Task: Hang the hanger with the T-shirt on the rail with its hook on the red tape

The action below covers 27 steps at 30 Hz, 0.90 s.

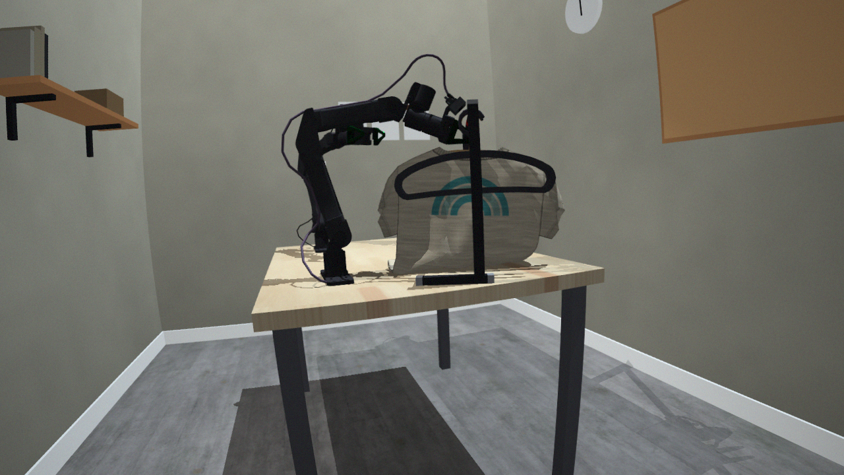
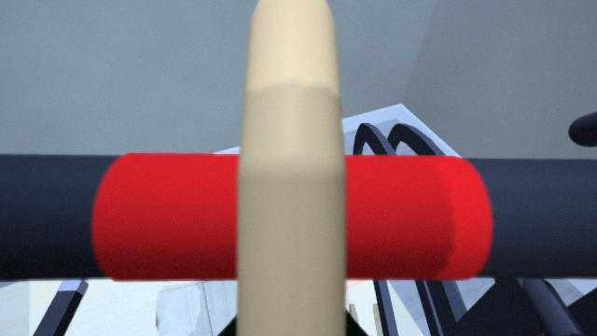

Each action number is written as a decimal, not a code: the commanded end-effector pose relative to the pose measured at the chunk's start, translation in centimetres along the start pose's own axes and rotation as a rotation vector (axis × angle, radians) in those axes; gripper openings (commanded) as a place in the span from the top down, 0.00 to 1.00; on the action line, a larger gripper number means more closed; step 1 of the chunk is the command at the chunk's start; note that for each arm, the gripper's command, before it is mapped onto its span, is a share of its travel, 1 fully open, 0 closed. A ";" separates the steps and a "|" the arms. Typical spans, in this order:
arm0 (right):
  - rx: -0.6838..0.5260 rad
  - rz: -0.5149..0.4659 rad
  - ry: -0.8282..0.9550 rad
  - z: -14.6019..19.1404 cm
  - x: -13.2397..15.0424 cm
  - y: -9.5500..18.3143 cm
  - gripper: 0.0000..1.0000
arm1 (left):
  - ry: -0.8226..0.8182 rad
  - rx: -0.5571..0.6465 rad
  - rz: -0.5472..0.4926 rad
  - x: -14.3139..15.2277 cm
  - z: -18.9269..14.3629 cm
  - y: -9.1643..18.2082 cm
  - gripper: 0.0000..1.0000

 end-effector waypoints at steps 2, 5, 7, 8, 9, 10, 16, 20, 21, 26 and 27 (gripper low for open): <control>0.004 -0.079 -0.017 -0.4 -2.5 0.9 0.99 | -0.006 0.026 -0.061 -2.3 -0.7 0.8 0.00; 0.005 -0.084 -0.018 -0.5 -2.6 1.1 0.99 | -0.006 0.026 -0.061 -2.3 -0.7 0.8 0.00; 0.005 -0.084 -0.018 -0.5 -2.6 1.1 0.99 | -0.006 0.026 -0.061 -2.3 -0.7 0.8 0.00; 0.005 -0.084 -0.018 -0.5 -2.6 1.1 0.99 | -0.006 0.026 -0.061 -2.3 -0.7 0.8 0.00; 0.005 -0.084 -0.018 -0.5 -2.6 1.1 0.99 | -0.006 0.026 -0.061 -2.3 -0.7 0.8 0.00; 0.005 -0.084 -0.018 -0.5 -2.6 1.1 0.99 | -0.006 0.026 -0.061 -2.3 -0.7 0.8 0.00; 0.003 -0.148 -0.032 -0.5 -2.8 1.2 0.99 | -0.006 0.026 -0.061 -2.3 -0.7 0.8 0.00; 0.004 -0.138 -0.029 -0.4 -1.2 0.7 0.99 | -0.006 0.026 -0.061 -2.3 -0.7 0.8 0.00; 0.006 -0.130 -0.027 -0.3 -0.6 0.6 0.99 | -0.006 0.026 -0.061 -2.3 -0.7 0.8 0.00; 0.009 -0.122 -0.028 -0.3 0.0 0.5 0.99 | -0.006 0.026 -0.061 -2.3 -0.7 0.8 0.00; 0.010 -0.122 -0.029 -0.3 0.0 0.5 0.99 | -0.006 0.026 -0.061 -2.3 -0.7 0.8 0.00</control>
Point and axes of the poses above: on each arm, the point where the finger pads meet when closed, its own y axis back along the fingers, its own z axis across the jaws, x = y × z, the point moved 5 cm from there along y, back along the fingers, and after that the axes turned 11 degrees about y, right-handed, at the moved point
